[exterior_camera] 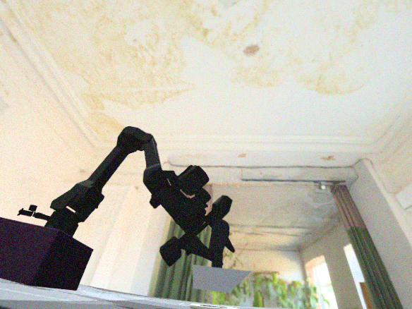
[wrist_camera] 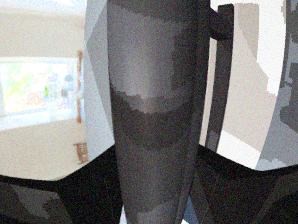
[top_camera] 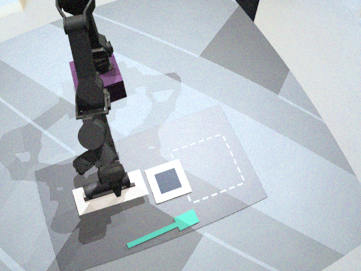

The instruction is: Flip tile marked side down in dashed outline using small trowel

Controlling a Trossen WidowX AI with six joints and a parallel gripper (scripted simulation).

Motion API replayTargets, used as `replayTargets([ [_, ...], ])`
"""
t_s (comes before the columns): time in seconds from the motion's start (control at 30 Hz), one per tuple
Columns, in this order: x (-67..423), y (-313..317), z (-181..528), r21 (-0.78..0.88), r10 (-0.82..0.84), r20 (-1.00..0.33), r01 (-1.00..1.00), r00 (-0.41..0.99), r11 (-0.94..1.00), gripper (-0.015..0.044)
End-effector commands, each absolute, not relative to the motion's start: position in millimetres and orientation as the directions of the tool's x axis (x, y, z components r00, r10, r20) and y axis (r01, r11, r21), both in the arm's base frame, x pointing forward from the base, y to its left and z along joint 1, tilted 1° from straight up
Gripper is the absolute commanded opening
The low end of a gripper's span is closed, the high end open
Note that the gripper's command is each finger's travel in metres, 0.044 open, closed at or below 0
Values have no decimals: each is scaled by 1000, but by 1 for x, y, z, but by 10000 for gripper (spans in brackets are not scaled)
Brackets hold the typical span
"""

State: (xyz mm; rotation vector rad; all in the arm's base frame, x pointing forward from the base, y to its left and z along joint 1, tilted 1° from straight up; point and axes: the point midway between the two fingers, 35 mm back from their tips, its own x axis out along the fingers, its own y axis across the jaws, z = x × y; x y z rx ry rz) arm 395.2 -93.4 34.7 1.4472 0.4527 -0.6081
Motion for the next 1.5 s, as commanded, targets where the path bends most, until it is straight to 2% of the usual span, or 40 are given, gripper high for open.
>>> replayTargets([
  [0.0,400,-95,39,786,-127,-612,618,781,18,0],
  [0.93,407,-97,-1,786,-127,-612,618,781,18,0],
  [1.47,411,-72,-1,785,-126,-613,620,780,16,0],
])
